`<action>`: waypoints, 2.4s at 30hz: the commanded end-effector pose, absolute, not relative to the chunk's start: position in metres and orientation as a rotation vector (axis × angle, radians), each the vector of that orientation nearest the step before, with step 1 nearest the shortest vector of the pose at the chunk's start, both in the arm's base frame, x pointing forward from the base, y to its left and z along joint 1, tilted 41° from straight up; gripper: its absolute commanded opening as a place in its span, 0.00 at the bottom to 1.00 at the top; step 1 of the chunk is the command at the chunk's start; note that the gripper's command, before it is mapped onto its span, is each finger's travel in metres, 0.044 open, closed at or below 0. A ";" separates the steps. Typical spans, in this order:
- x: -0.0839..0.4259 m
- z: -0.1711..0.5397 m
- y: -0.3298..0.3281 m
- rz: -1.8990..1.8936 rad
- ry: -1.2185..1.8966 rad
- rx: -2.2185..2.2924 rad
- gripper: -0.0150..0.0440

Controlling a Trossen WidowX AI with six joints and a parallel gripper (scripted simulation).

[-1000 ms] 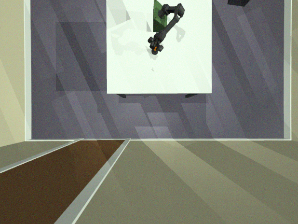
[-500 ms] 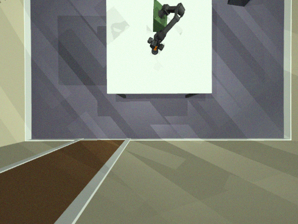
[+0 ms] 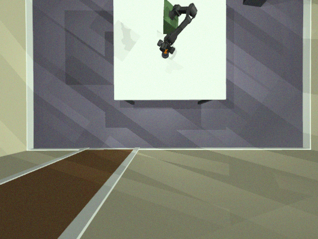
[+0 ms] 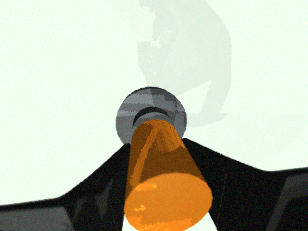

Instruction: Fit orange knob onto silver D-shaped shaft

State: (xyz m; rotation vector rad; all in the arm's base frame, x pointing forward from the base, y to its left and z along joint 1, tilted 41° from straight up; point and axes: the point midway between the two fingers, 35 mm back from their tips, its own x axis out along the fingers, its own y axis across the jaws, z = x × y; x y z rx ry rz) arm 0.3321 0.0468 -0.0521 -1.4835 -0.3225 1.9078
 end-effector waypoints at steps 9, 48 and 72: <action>0.340 -0.049 0.045 1.899 -0.323 -1.496 0.25; 0.333 -0.055 0.049 1.900 -0.323 -1.495 0.25; 0.331 -0.066 0.059 1.904 -0.335 -1.505 0.25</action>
